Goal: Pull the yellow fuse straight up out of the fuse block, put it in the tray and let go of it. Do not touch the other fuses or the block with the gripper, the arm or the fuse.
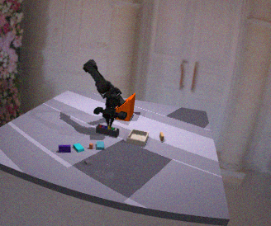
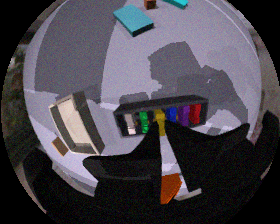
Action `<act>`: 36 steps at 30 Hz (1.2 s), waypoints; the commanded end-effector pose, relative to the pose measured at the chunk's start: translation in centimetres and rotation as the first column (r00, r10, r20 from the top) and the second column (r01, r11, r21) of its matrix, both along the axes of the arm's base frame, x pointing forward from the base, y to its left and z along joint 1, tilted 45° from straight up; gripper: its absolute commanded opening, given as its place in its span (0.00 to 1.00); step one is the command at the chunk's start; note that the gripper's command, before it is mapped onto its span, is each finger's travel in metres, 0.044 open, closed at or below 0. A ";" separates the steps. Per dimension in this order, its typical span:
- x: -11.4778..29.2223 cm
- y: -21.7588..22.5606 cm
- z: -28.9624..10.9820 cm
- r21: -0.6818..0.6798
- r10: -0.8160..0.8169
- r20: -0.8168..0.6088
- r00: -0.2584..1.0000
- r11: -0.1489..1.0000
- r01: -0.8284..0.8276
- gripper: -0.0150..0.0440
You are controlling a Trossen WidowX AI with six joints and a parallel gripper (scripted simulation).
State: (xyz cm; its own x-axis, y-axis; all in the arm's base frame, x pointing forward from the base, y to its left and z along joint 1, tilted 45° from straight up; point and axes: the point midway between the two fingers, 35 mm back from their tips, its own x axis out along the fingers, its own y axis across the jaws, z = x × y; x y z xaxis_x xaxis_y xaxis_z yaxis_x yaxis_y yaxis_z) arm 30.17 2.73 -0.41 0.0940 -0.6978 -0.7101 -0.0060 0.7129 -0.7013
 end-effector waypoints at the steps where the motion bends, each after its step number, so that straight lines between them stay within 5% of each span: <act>1: 0.0 0.2 0.1 0.004 -0.004 0.001 1.000 1.000 0.004 0.25; 36: -0.2 1.4 1.3 0.002 -0.002 0.000 1.000 1.000 0.002 0.25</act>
State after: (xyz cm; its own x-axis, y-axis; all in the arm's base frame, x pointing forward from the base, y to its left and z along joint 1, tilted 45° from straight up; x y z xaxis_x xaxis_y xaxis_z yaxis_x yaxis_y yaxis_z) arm 30.00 3.96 0.86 0.0954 -0.6995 -0.7082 -0.0077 0.7109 -0.7032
